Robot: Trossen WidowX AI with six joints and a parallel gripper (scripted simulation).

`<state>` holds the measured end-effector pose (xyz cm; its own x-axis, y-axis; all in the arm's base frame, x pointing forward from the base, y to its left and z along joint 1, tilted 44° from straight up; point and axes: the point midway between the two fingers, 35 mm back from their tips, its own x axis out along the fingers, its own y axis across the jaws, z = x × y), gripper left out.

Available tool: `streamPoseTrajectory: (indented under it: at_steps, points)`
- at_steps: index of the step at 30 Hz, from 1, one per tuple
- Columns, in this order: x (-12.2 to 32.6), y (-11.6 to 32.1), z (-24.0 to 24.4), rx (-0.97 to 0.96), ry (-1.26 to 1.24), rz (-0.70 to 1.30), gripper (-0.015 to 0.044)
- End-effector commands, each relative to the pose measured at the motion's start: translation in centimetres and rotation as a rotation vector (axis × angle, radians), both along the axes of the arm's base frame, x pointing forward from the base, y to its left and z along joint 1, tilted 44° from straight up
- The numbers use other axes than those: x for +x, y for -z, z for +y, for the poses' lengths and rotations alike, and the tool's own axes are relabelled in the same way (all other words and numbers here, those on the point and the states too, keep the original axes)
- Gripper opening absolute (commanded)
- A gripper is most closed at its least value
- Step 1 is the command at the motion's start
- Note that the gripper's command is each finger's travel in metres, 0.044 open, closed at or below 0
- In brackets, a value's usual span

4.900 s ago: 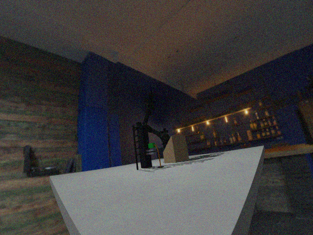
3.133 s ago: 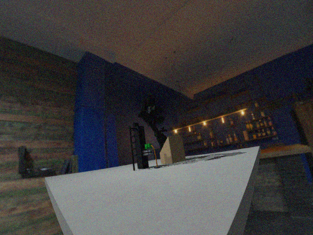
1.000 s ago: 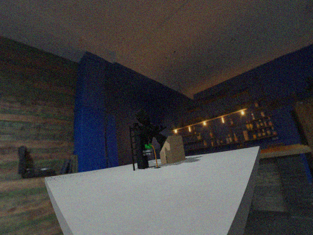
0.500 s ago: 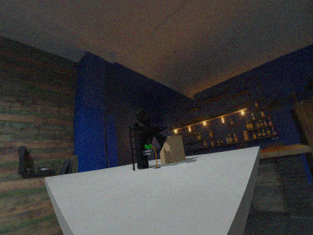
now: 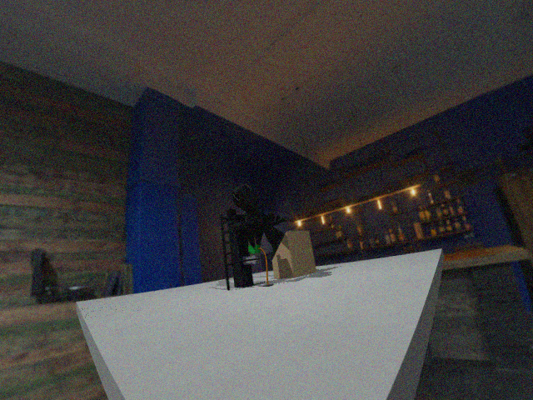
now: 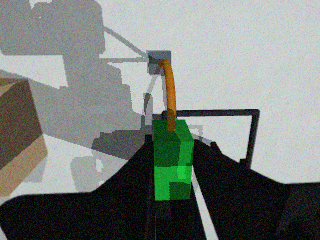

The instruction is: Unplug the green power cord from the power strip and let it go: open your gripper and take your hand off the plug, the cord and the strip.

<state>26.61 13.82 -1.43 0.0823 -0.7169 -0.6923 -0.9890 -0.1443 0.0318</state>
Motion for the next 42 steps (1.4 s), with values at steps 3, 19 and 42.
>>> streamPoseTrajectory:
  at_steps: [3, 19, 42]
  points:
    - [-0.8, 1.6, 3.1, 0.051, -0.028, 0.007, 0.0]
    - [-0.8, 1.8, 2.9, 0.048, -0.03, 0.007, 0.0394]
    - [-1.8, 4.7, 7.5, 0.053, -0.029, 0.007, 0.044]
